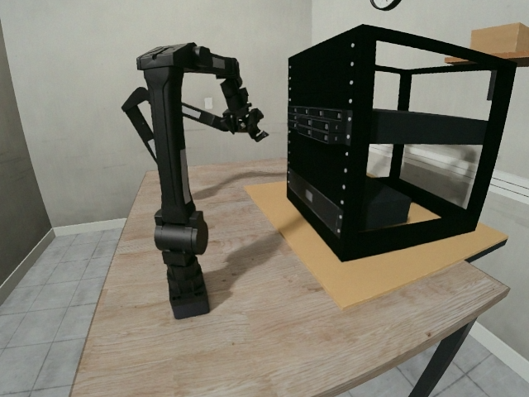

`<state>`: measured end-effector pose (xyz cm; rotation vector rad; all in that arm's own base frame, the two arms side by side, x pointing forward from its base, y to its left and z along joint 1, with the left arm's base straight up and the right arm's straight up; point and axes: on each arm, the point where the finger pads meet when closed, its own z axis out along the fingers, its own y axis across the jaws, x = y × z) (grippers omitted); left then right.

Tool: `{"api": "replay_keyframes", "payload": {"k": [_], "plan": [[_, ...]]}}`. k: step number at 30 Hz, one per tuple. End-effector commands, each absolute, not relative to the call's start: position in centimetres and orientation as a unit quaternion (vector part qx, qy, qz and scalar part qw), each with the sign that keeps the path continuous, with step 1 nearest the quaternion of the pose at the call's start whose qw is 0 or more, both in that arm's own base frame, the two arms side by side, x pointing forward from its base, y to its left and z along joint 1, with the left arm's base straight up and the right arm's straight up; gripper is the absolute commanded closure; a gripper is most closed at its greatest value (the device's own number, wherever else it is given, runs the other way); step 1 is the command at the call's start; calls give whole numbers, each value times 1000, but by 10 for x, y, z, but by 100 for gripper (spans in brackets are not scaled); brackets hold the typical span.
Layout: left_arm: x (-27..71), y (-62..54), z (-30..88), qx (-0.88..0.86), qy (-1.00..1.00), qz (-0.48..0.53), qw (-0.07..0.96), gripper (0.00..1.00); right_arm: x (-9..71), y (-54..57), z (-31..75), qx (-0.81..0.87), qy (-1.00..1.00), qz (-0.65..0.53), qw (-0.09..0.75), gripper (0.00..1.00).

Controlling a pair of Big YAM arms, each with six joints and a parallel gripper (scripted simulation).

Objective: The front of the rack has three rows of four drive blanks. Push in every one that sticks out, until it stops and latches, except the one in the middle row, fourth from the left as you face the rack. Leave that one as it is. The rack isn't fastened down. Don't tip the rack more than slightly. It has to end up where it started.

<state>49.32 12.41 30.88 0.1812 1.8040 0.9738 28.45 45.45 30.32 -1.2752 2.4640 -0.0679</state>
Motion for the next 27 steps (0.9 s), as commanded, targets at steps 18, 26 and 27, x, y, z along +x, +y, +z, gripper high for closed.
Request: {"api": "replay_keyframes", "payload": {"k": [18, 26, 27], "plan": [[445, 281, 357, -89, 737, 426, 517, 0, 285, 457, 324, -453, 867, -11, 208, 0], [341, 416, 401, -241, 691, 448, 513, 0, 279, 453, 329, -473, 849, -22, 233, 0], [323, 432, 407, -260, 683, 452, 512, 0, 279, 452, 329, -477, 846, -24, 238, 0]]}}
